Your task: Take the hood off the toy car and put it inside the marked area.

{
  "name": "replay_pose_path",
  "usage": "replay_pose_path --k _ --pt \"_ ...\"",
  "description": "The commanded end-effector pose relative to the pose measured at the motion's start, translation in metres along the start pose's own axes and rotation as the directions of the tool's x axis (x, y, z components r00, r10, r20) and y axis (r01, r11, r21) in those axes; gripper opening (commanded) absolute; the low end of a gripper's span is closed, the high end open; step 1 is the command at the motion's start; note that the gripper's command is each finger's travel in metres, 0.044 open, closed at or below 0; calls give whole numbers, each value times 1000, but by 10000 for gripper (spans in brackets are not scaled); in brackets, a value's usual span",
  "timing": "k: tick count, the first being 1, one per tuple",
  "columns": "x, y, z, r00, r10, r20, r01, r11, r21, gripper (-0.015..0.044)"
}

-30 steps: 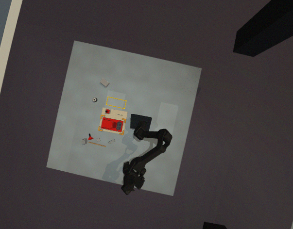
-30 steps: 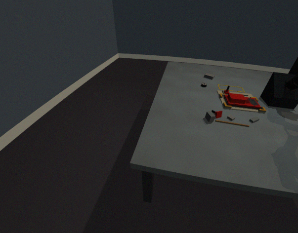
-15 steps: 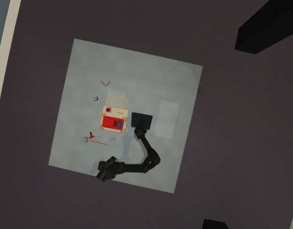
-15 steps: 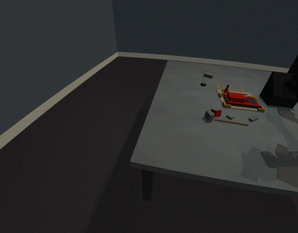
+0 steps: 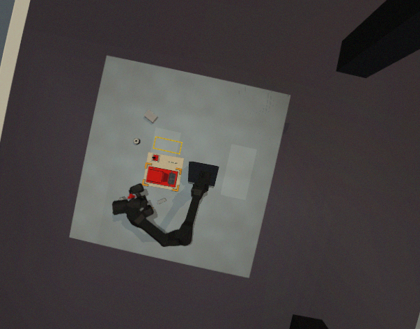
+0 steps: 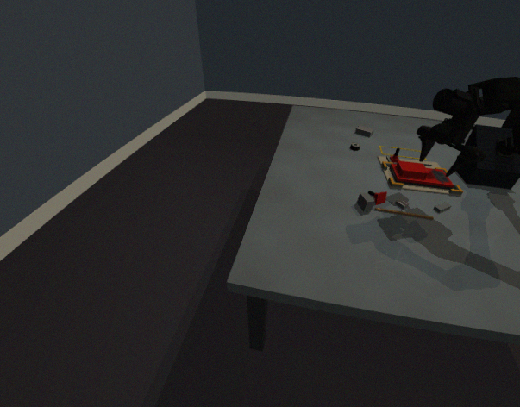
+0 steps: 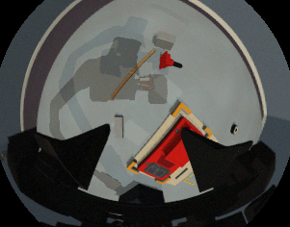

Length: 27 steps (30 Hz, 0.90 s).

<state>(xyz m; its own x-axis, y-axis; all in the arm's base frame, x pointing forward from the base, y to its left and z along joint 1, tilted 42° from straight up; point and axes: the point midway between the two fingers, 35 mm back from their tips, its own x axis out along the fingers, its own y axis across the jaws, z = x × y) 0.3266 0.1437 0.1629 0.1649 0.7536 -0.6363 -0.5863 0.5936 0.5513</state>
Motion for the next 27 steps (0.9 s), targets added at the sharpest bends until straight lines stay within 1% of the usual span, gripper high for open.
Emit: replay_pose_path --k 1,5,7,27 --pt "4 -54 -26 995 -30 -100 55 965 256 440" --pt "2 -103 -60 980 -15 -197 114 856 504 440" --pt "1 -108 -71 978 -9 -210 123 835 537 440" --pt "14 -110 -75 977 -8 -212 124 832 541 440"
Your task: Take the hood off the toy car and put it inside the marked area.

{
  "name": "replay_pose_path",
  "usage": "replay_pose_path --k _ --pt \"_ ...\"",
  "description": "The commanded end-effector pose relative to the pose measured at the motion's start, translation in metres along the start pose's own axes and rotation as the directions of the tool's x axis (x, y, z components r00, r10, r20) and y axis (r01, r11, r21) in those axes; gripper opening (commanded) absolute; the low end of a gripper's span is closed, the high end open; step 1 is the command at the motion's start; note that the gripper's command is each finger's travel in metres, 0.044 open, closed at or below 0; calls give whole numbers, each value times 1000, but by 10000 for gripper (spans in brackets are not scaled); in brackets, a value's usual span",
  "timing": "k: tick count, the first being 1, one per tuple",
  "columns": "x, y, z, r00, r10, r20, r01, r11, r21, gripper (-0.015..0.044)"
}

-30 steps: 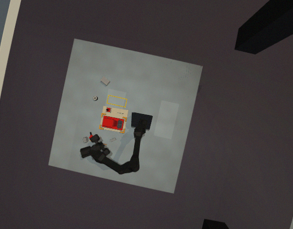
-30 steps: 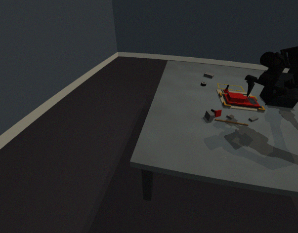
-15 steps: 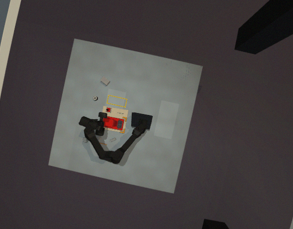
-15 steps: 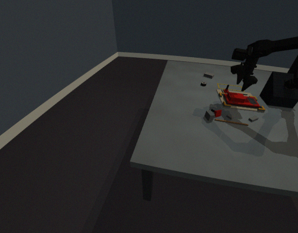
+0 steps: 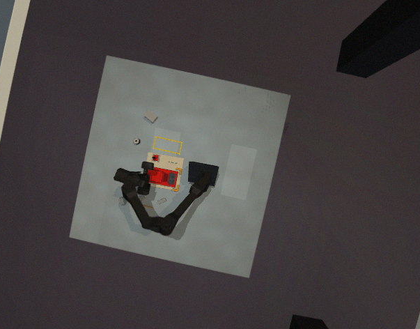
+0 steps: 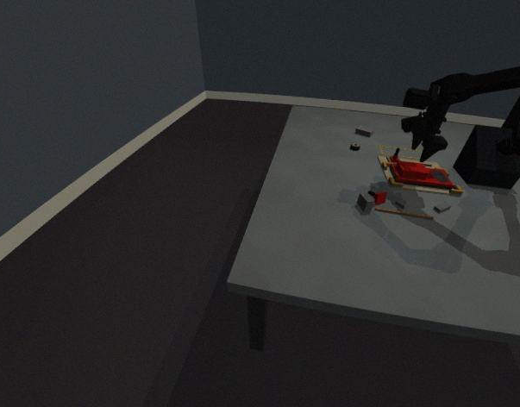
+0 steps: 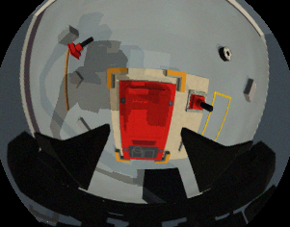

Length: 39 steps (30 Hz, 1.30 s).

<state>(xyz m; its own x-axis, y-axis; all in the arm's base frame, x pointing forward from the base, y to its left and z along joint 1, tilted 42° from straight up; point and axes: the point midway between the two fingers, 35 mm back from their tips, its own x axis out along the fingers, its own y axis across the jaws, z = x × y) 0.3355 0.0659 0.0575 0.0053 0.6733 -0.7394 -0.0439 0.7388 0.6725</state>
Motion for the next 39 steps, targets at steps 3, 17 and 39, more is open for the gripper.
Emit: replay_pose_path --k 3,17,39 --pt "8 -1 -1 1000 -2 -8 2 1000 6 440" --pt "22 -1 -2 1000 -1 -8 1 1000 6 440" --pt "43 -1 -5 1000 1 -8 -1 1000 6 440"
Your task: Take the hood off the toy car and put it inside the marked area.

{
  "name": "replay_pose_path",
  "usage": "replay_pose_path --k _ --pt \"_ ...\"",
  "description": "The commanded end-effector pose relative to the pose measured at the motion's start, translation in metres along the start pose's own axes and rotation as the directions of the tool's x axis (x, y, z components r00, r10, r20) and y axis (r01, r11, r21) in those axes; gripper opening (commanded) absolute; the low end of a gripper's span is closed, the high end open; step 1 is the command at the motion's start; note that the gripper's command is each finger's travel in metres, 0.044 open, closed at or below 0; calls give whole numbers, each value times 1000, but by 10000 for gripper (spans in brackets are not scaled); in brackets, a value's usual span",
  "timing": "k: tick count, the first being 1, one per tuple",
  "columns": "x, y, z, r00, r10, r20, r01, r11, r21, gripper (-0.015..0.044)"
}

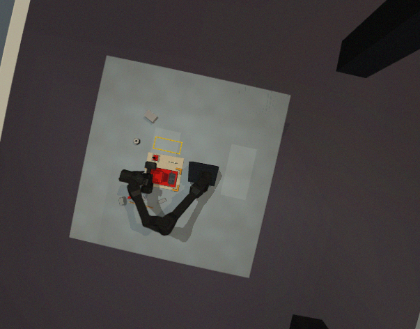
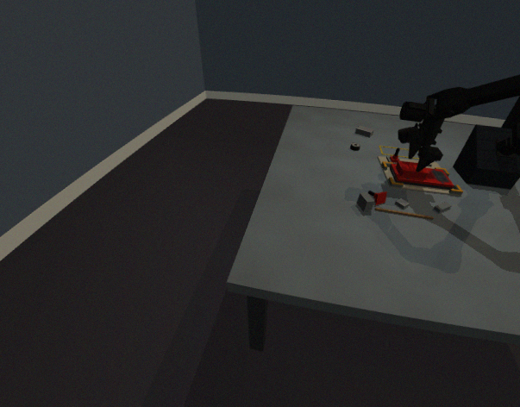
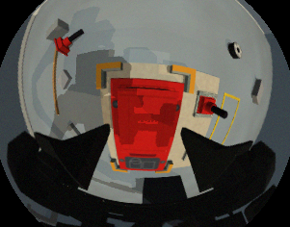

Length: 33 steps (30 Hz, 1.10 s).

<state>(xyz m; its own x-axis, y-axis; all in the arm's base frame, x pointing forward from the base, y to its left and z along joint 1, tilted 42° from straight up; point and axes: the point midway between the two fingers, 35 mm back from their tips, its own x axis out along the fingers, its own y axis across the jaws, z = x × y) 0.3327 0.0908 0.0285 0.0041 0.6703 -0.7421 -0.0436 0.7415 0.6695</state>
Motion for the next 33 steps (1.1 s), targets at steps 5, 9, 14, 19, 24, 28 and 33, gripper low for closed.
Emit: replay_pose_path --k 5,9,14,19,24,28,33 --pt "6 0 -2 1000 5 -7 -5 1000 6 440" --pt "7 0 -2 1000 5 -7 -5 1000 6 440" --pt "10 0 -2 1000 5 -7 -5 1000 6 440" --pt "12 0 -2 1000 6 -7 -6 1000 6 440" --pt "15 0 -2 1000 6 -7 -6 1000 6 440" --pt "17 0 -2 1000 6 -7 -6 1000 6 440" --pt "19 0 -2 1000 6 -7 -6 1000 6 440"
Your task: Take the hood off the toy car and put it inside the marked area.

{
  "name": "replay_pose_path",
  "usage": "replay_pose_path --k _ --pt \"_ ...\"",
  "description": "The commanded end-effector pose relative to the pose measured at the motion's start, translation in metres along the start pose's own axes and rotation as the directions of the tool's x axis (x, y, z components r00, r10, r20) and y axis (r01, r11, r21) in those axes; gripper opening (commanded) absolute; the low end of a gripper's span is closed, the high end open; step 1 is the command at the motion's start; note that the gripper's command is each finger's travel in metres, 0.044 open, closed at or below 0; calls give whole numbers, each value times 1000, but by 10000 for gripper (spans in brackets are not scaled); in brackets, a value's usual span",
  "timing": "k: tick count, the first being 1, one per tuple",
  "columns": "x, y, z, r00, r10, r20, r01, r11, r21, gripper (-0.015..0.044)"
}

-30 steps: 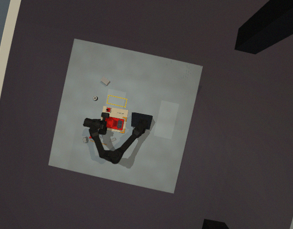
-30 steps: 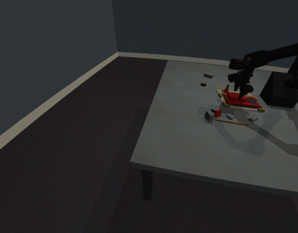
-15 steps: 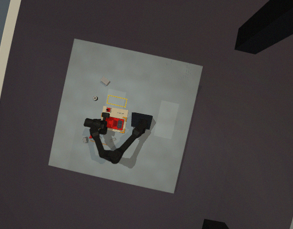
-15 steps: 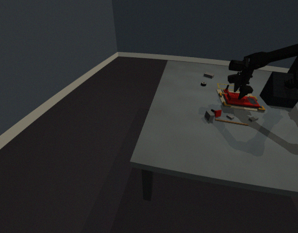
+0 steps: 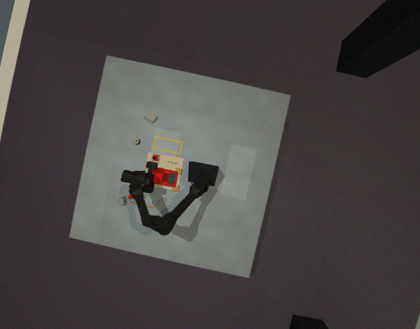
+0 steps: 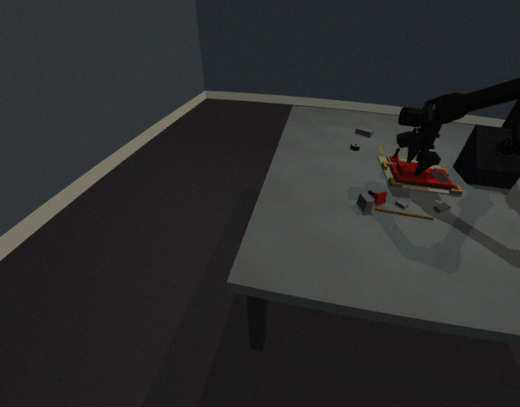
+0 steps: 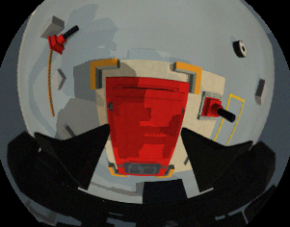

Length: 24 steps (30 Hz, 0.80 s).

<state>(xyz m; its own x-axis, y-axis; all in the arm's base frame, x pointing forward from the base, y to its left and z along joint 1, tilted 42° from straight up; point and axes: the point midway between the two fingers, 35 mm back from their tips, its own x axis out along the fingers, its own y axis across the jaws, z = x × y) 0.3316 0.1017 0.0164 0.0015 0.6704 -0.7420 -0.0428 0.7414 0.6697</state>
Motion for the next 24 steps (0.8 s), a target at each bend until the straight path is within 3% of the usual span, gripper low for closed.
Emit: replay_pose_path --k 1,11,15,24 --pt "3 0 -1 1000 6 -4 -6 1000 5 440" --pt "8 0 -1 1000 6 -4 -6 1000 5 440" --pt "5 0 0 1000 0 0 0 1000 0 335" --pt "5 0 0 1000 0 0 0 1000 0 275"
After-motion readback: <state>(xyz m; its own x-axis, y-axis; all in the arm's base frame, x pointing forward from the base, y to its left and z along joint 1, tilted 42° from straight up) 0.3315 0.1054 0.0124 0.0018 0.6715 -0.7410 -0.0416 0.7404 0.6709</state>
